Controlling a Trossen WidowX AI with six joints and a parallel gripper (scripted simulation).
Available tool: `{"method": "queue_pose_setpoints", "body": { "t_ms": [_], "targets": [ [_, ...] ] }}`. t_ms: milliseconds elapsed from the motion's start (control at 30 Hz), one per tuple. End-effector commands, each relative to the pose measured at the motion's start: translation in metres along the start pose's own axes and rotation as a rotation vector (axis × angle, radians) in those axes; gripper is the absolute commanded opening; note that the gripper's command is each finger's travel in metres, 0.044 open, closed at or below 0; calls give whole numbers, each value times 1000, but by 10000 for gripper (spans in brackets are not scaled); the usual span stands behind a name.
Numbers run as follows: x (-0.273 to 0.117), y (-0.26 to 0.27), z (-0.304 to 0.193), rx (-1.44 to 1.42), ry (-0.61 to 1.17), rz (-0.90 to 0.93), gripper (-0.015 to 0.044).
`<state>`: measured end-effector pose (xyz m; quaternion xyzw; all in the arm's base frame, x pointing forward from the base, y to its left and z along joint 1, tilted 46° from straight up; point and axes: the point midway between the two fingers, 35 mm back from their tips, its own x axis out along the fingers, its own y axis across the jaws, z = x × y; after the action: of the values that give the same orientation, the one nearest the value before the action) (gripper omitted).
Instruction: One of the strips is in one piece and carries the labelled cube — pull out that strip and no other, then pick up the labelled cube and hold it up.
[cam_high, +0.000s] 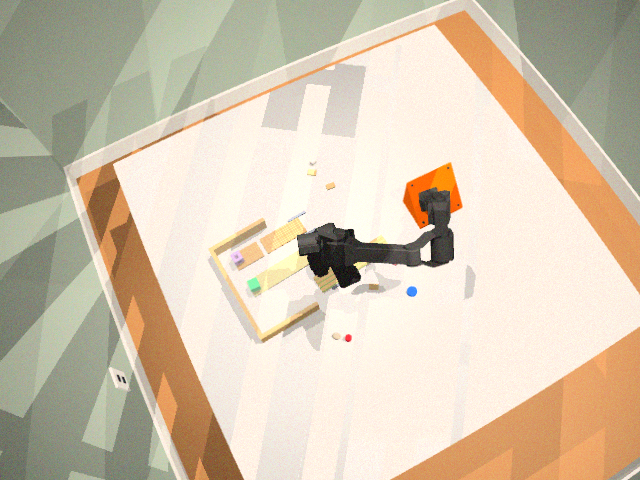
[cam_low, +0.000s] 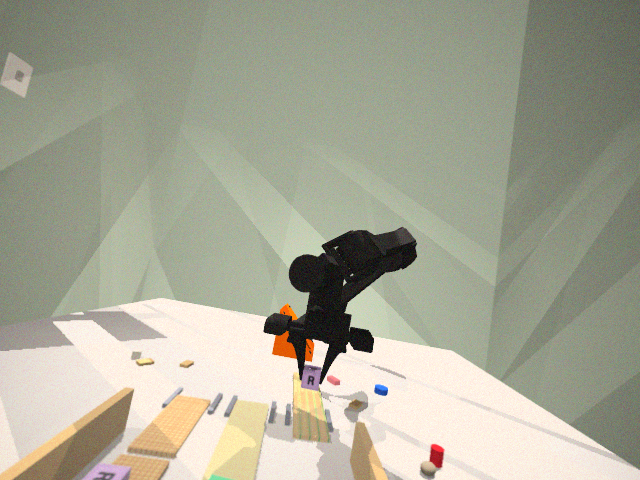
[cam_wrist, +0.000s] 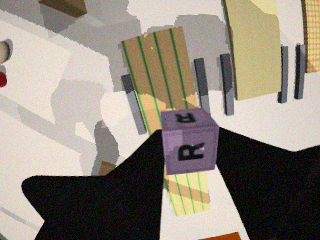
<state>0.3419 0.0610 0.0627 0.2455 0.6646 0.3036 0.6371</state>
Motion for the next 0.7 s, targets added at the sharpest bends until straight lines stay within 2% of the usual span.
{"method": "queue_pose_setpoints", "body": {
  "t_ms": [0, 433, 667],
  "targets": [
    [-2, -3, -13, 0, 3, -4, 0],
    [-2, -10, -48, 2, 5, -4, 0],
    [-34, -10, -47, 2, 5, -6, 0]
  ]
}}
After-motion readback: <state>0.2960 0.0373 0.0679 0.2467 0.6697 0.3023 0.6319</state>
